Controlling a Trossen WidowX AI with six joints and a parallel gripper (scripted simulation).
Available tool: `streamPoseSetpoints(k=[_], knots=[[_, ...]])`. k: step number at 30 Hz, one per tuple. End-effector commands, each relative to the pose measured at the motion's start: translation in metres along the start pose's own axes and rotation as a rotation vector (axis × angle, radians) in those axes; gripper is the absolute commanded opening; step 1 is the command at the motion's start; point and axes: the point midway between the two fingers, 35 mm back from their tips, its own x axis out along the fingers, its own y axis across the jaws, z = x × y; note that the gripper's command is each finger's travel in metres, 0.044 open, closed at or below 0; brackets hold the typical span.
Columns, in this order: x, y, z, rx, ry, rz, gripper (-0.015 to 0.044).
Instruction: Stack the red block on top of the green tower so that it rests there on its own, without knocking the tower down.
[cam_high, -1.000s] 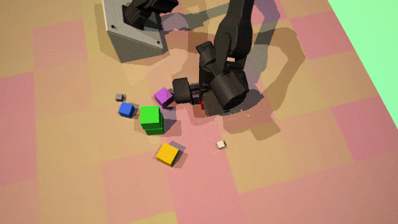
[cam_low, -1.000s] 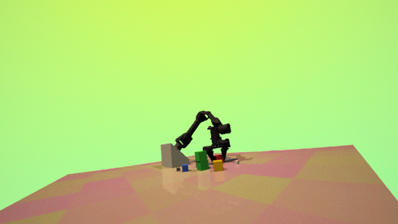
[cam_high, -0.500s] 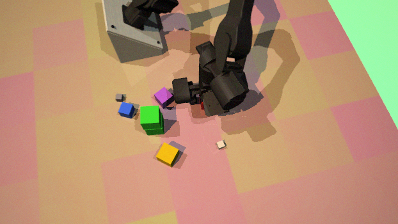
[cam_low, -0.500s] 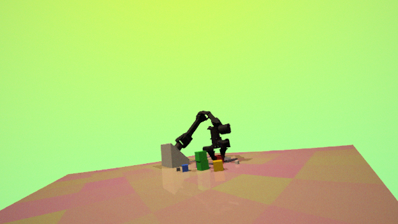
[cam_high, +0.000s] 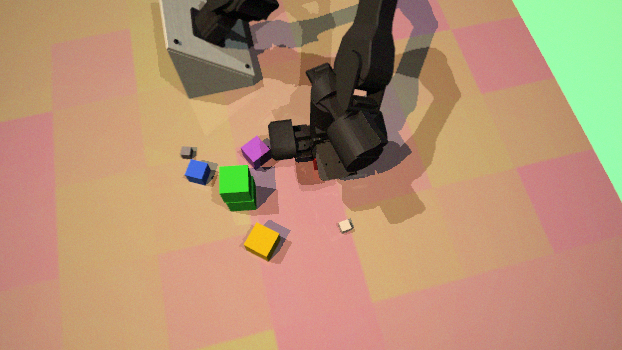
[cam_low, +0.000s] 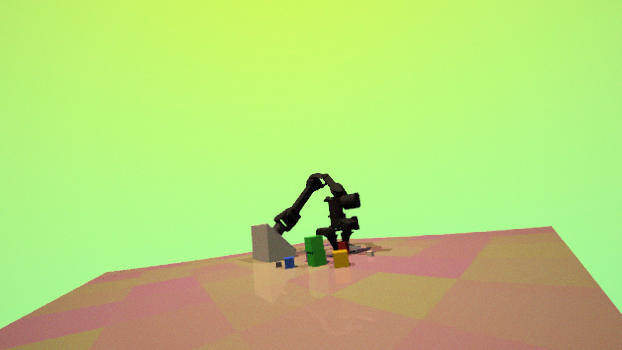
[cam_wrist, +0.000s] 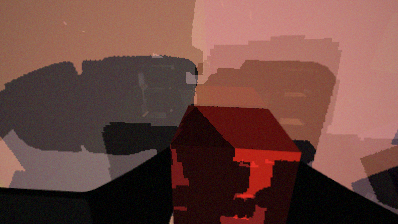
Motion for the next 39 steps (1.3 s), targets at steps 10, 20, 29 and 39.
streamPoseSetpoints(k=[10, 20, 29, 39], knots=[[-0.056, 0.001, 0.001, -0.008, -0.009, -0.002, 0.0000], [-0.102, 0.001, 0.001, -0.007, -0.008, -0.004, 0.0000], [-0.111, 0.001, 0.001, -0.005, -0.010, -0.004, 0.0000], [-0.114, -0.030, 0.020, -0.012, -0.008, -0.020, 0.0000]])
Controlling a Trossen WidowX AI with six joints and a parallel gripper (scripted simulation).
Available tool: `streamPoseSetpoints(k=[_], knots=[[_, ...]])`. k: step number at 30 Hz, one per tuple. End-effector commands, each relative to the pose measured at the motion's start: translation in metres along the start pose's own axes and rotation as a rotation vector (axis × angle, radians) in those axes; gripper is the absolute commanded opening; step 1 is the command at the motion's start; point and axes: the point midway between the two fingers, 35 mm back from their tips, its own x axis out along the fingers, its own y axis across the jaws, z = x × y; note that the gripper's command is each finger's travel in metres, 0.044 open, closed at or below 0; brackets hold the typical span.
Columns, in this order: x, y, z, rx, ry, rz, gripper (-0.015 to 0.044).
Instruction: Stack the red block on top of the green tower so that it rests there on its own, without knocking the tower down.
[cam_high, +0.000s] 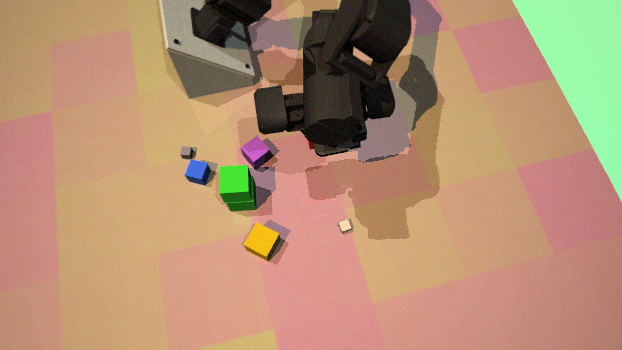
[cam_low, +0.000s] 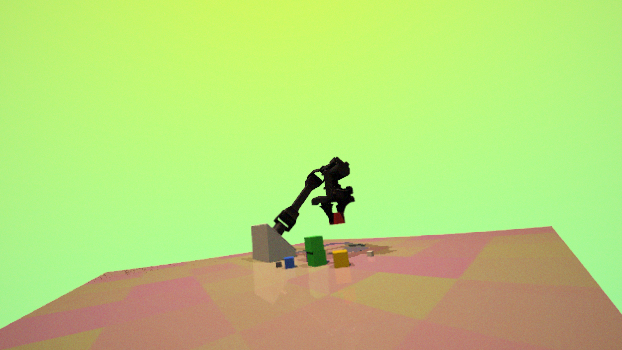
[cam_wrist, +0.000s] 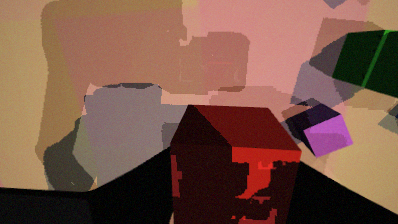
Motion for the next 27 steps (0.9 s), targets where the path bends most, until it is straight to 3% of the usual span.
streamPoseSetpoints(k=[1, 21, 27], knots=[[0.000, -0.023, 0.012, 0.001, 0.004, -0.012, 0.0000], [0.001, -0.140, 0.041, 0.005, 0.003, -0.003, 0.0000], [0.000, -0.145, 0.041, 0.005, 0.003, -0.002, 0.0000]])
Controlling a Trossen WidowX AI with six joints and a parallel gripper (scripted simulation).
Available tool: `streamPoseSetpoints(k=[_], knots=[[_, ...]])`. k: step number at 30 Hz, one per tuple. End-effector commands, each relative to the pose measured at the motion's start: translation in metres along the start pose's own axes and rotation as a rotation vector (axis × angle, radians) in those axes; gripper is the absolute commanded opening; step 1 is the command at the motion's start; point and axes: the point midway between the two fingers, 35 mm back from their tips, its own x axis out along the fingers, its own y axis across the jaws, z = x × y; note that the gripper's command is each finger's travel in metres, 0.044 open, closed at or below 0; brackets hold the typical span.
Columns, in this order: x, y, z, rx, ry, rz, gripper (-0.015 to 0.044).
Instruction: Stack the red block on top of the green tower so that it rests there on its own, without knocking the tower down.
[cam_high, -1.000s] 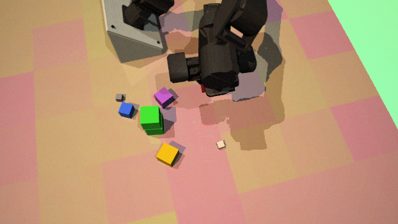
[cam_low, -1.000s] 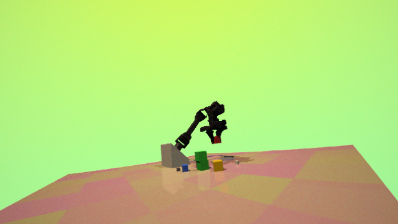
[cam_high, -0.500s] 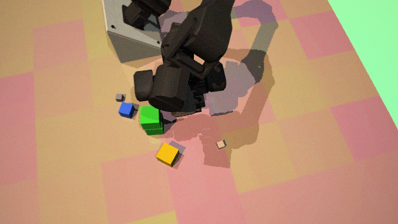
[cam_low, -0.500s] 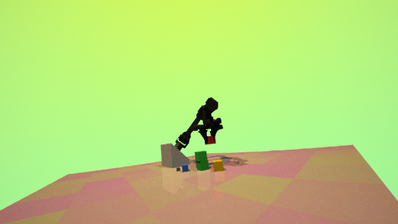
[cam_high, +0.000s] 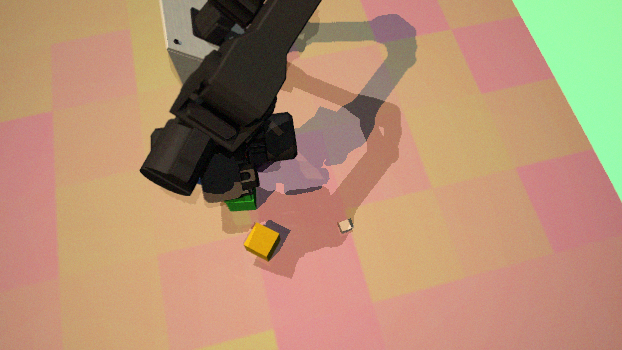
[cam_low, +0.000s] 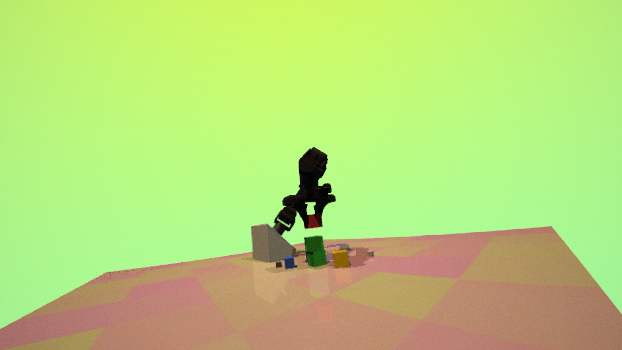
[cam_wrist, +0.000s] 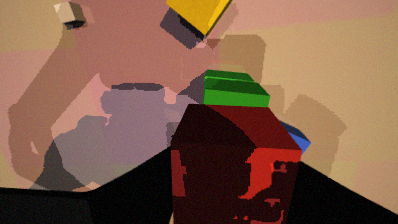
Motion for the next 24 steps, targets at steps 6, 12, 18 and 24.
streamPoseSetpoints(k=[6, 12, 18, 24], knots=[[0.003, -0.005, 0.001, -0.010, 0.000, -0.003, 0.0000], [0.024, -0.005, 0.001, -0.011, 0.000, -0.002, 0.0000], [0.027, -0.005, 0.001, -0.011, 0.000, -0.002, 0.0000], [0.027, -0.005, 0.001, -0.011, 0.000, -0.002, 0.0000]])
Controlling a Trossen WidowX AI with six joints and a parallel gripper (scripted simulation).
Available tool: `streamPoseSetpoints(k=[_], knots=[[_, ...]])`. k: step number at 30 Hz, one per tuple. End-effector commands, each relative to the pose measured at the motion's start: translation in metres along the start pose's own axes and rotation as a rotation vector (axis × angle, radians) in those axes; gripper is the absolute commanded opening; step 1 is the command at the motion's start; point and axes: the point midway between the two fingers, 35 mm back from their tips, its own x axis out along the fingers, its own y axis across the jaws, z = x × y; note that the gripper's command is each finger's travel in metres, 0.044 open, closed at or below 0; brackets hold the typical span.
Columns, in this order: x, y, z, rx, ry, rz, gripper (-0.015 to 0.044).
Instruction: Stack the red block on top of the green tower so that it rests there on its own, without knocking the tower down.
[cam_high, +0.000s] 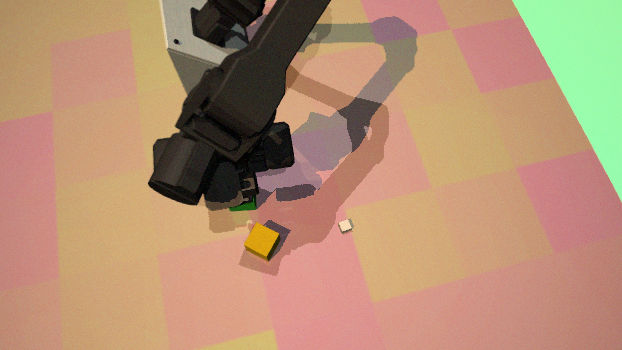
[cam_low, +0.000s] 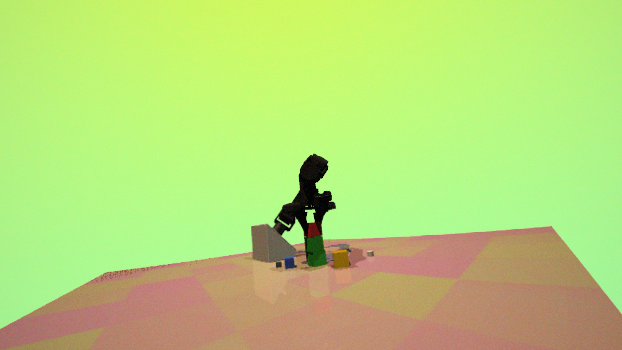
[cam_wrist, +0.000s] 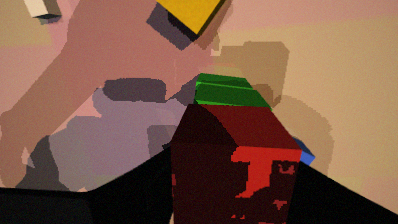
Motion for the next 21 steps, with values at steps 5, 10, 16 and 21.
streamPoseSetpoints(k=[5, 10, 16, 21], knots=[[0.0009, 0.0003, 0.0004, 0.006, -0.002, 0.004, 0.0000], [0.0014, 0.0003, 0.0004, 0.006, -0.002, 0.005, 0.0000], [0.0016, 0.0003, 0.0004, 0.006, -0.002, 0.005, 0.0000], [-0.0025, 0.0000, 0.0006, 0.006, -0.002, 0.004, 0.0000]])
